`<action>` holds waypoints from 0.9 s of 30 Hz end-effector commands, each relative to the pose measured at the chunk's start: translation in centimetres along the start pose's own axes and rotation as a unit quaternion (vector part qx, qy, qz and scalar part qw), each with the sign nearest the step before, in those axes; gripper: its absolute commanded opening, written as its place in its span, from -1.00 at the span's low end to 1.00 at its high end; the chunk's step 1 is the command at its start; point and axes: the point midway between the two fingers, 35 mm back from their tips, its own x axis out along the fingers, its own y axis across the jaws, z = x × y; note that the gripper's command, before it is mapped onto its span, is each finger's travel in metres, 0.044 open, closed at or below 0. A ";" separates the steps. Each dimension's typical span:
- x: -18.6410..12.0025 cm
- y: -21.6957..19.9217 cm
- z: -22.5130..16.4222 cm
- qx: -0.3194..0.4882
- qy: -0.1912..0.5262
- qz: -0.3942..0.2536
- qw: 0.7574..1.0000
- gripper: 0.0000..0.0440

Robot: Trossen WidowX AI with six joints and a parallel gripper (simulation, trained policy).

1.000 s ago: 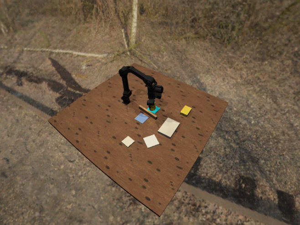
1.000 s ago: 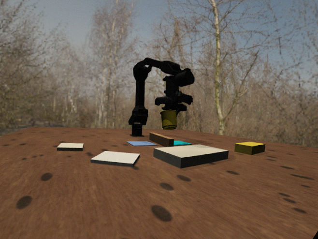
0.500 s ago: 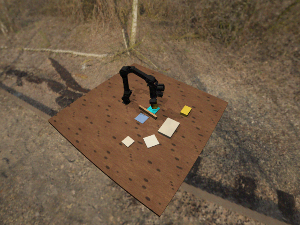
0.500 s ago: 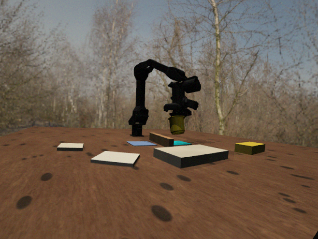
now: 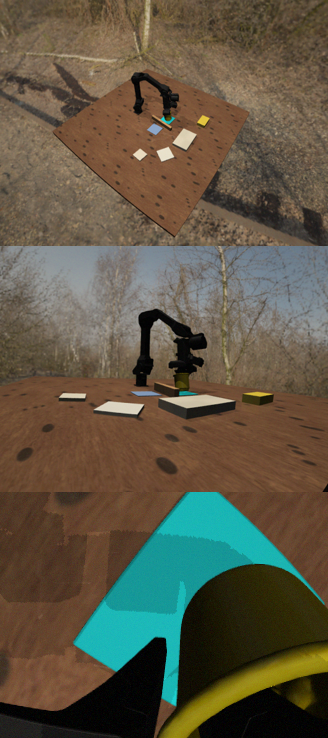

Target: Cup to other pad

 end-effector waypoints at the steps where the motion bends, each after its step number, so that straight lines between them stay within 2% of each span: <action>1: 0.3 0.0 -0.1 0.003 -0.005 -0.004 1.000 -0.79; 5: 0.3 -0.1 0.1 0.007 -0.015 -0.003 1.000 -0.66; 10: -0.3 -0.2 0.8 0.017 -0.041 0.001 0.999 -0.37; 17: -1.4 -0.4 1.3 0.021 -0.070 0.004 0.997 -0.39; 27: -3.0 -0.3 0.4 0.030 -0.091 0.016 0.995 -0.21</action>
